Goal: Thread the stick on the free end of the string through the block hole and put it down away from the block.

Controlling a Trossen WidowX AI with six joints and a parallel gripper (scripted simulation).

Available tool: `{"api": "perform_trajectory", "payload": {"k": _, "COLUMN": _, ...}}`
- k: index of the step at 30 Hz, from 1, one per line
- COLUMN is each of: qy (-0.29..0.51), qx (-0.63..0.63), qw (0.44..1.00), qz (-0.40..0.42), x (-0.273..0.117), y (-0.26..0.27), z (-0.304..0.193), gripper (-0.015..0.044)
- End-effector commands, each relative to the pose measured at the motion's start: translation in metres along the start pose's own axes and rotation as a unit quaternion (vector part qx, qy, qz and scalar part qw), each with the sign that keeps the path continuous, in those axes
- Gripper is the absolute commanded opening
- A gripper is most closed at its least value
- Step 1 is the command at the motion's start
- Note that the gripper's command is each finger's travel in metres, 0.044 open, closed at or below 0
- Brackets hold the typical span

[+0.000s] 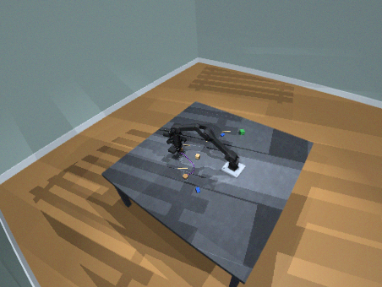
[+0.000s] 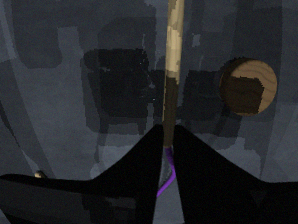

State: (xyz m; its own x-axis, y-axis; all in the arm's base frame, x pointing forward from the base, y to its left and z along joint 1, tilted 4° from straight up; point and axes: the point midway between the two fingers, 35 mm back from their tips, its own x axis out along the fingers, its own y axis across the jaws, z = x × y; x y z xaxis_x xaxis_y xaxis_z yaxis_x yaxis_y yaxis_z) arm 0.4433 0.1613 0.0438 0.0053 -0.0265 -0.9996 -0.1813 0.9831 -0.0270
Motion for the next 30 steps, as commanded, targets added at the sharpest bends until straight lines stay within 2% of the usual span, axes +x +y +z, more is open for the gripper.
{"api": "perform_trajectory", "payload": {"k": 1, "qy": 0.001, "qx": 0.071, "qw": 0.997, "qz": -0.002, "x": 0.0018, "y": -0.0018, "z": -0.0012, "gripper": 0.0000}}
{"api": "perform_trajectory", "payload": {"k": 15, "qy": 0.000, "qx": 0.280, "qw": 0.960, "qz": -0.003, "x": 0.0049, "y": -0.0052, "z": -0.0026, "gripper": 0.0000}}
{"api": "perform_trajectory", "payload": {"k": 30, "qy": 0.000, "qx": 0.490, "qw": 0.872, "qz": -0.003, "x": 0.0082, "y": -0.0088, "z": -0.0043, "gripper": 0.0000}}
